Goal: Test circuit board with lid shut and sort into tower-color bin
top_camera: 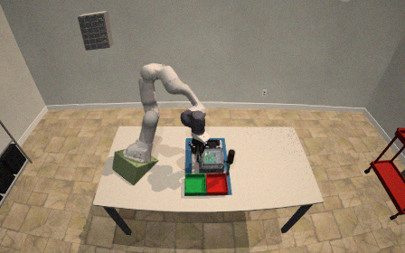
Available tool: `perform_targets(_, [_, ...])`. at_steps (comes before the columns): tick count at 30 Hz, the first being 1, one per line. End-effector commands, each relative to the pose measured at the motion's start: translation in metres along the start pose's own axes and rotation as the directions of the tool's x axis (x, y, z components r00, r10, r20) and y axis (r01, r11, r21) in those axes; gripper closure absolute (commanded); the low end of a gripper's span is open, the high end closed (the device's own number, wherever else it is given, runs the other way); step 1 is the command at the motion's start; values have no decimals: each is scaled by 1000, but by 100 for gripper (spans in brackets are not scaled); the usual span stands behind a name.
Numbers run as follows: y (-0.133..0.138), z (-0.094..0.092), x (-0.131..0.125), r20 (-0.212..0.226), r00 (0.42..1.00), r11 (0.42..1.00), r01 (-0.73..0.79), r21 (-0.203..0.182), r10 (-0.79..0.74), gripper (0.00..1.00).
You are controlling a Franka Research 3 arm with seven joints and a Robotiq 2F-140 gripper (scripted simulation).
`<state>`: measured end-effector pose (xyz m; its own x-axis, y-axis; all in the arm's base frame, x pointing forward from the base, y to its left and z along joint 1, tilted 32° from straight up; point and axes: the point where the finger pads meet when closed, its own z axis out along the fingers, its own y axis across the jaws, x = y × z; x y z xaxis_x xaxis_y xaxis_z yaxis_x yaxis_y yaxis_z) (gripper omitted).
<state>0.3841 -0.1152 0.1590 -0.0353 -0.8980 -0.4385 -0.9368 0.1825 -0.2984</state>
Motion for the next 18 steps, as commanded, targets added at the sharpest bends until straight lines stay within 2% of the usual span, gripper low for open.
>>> perform_targets(1, [-1, 3, -1, -1, 1000, 1000, 5, 0, -5, 100])
perform_targets(4, [-1, 3, -1, -1, 1000, 1000, 5, 0, -5, 100])
perform_targets(5, [-1, 3, -1, -1, 1000, 1000, 5, 0, -5, 70])
perform_targets(18, [-1, 3, -1, -1, 1000, 1000, 5, 0, -5, 70])
